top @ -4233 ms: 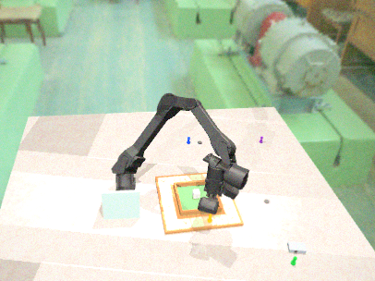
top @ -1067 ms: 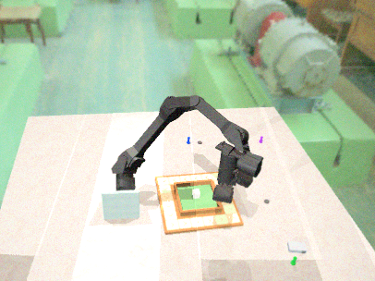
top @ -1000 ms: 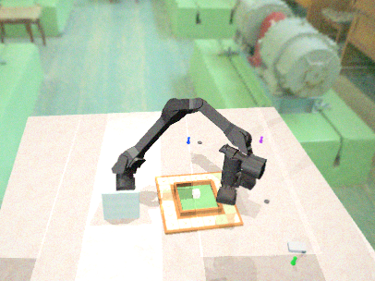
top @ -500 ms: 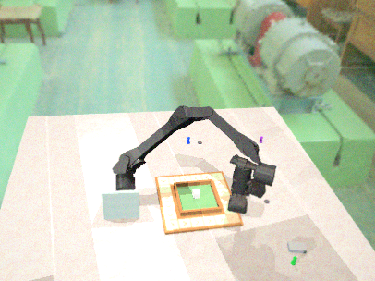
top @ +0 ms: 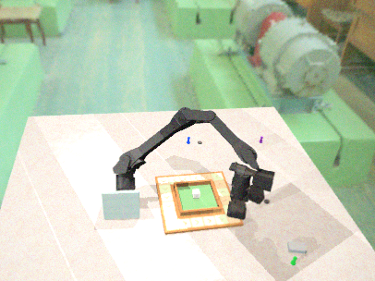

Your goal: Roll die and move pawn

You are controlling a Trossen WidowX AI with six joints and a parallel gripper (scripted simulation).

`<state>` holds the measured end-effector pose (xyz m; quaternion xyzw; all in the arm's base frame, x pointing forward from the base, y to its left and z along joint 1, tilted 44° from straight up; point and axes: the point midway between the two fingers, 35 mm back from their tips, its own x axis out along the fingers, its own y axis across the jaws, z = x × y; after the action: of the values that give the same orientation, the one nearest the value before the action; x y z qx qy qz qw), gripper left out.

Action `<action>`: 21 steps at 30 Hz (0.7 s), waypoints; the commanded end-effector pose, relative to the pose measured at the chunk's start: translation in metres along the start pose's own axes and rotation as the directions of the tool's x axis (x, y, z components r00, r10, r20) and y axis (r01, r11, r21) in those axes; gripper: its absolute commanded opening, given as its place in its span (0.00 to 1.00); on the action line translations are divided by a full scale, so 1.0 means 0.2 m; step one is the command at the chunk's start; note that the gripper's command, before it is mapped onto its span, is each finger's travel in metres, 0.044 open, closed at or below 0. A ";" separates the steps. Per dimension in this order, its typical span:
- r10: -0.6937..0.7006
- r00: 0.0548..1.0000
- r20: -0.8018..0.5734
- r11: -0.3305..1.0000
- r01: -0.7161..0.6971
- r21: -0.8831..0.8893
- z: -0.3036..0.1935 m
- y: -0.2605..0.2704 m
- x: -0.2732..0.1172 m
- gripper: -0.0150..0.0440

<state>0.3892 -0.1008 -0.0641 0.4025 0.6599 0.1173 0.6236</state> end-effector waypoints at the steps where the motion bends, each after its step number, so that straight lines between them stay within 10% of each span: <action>1: 0.005 1.000 -0.012 1.000 -0.005 0.012 -0.02 -0.01 0.05 0.25; 10: 0.006 1.000 -0.013 1.000 -0.006 0.012 -0.02 -0.01 0.10 0.25; 21: 0.000 1.000 -0.003 1.000 0.000 0.001 0.00 0.00 0.01 0.74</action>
<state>0.3901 -0.0915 -0.0723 0.4035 0.6610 0.1183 0.6215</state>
